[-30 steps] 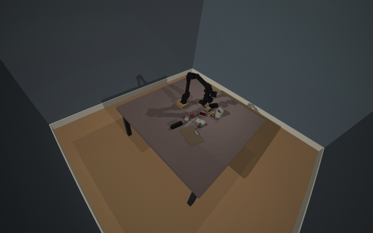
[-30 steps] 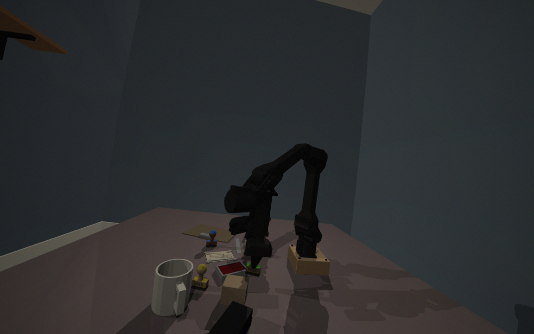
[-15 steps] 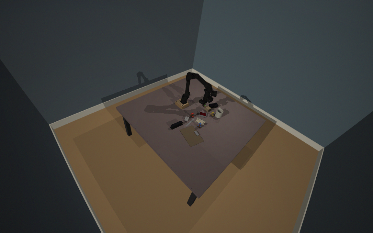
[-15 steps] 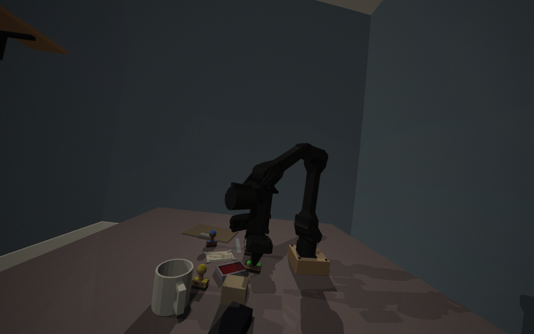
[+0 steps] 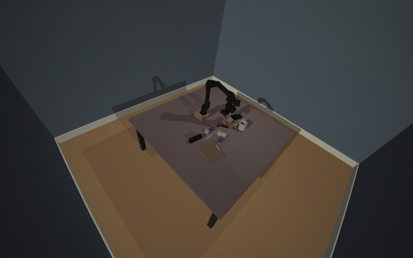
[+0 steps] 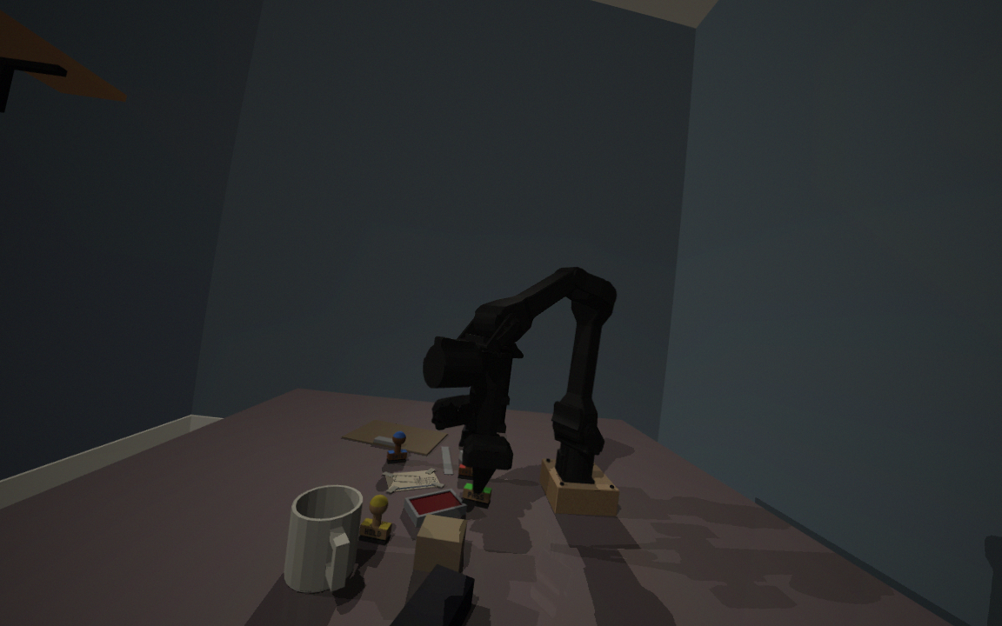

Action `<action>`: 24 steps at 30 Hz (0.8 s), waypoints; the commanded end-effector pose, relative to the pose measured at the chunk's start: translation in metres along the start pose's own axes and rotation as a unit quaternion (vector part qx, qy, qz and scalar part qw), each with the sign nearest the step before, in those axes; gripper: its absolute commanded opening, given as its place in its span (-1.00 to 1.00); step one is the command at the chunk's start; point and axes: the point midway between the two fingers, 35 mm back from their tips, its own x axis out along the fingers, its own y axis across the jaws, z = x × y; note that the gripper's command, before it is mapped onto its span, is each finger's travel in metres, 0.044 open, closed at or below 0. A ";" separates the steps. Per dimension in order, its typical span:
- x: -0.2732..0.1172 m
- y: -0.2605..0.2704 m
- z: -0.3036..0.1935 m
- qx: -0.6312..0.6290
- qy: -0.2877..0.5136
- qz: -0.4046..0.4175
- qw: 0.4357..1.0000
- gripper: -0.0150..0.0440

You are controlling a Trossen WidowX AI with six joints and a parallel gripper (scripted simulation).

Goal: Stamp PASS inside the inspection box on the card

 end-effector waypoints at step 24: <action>-0.008 -0.050 0.046 -0.001 -0.002 -0.002 1.000 -0.49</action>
